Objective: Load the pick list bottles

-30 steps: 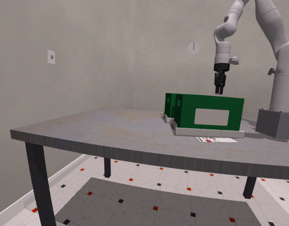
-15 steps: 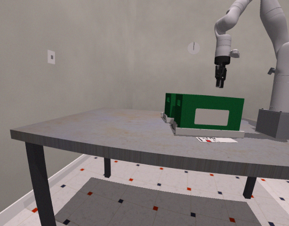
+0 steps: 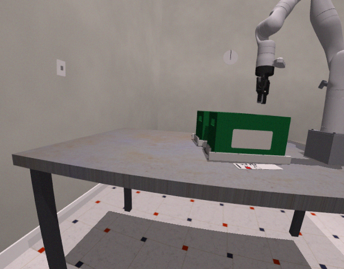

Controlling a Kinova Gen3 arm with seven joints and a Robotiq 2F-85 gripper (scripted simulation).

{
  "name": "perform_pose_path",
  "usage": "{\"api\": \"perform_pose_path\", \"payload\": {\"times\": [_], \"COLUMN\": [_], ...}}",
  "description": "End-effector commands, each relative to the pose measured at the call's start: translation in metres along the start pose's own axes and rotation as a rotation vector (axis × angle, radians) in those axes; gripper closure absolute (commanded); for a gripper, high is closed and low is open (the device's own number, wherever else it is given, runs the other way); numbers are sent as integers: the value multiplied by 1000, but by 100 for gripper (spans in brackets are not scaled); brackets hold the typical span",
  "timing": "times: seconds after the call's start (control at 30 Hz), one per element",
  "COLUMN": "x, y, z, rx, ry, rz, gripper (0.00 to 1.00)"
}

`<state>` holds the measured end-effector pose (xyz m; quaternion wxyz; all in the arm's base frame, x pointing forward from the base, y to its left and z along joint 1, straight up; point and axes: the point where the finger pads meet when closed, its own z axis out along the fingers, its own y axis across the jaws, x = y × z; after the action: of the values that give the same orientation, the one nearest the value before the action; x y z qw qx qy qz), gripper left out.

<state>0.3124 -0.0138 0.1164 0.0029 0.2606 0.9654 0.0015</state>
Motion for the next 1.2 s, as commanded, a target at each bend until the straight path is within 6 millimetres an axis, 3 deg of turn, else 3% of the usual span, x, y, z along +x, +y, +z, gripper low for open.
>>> {"api": "perform_pose_path", "payload": {"times": [0.0,0.8,1.17], "x": [0,-7,-61], "y": [0,-2,-10], "z": [0,0,-1], "rx": [0,0,0], "ry": [-1,-1,-1], "rz": [0,0,0], "gripper": [33,33,33]}}
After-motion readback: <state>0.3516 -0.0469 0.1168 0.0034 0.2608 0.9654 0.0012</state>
